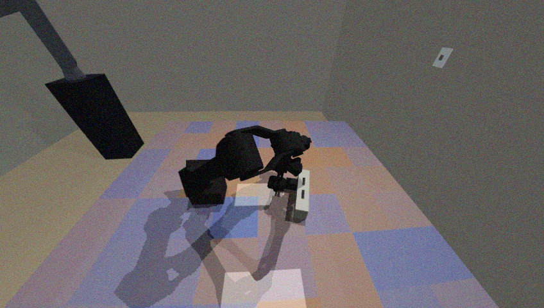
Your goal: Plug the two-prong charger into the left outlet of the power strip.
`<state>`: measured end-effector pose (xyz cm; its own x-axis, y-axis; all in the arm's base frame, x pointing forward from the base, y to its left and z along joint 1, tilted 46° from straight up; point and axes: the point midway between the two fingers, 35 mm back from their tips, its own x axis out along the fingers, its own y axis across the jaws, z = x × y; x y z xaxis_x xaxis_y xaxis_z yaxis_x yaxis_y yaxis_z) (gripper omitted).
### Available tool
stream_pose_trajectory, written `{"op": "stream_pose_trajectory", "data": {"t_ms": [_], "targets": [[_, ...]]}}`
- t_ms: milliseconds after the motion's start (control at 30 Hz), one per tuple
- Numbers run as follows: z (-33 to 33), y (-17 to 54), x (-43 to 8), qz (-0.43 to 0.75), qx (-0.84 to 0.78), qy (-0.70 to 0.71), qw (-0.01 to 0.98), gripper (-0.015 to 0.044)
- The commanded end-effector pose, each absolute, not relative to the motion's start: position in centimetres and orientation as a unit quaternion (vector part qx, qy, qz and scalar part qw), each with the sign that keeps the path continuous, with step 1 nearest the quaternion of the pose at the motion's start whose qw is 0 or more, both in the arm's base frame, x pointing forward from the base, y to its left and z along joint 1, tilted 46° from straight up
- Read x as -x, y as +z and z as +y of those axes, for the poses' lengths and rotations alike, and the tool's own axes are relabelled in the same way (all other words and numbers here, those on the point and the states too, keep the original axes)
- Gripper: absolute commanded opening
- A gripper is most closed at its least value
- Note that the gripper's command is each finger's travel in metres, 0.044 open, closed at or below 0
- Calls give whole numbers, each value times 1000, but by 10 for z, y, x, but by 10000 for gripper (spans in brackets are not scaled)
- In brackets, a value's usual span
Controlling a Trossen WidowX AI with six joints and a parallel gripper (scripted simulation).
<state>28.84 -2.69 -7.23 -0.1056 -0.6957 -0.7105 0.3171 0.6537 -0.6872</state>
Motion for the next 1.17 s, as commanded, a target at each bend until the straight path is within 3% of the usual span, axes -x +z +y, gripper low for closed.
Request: {"op": "stream_pose_trajectory", "data": {"t_ms": [0,167,400,1133], "targets": [[-25,-73,-282,634,147,-389,652,440],[-21,-68,-288,612,165,-380,673,440],[26,-16,-303,412,256,-326,812,440],[26,-16,-303,412,256,-326,812,440]]}}
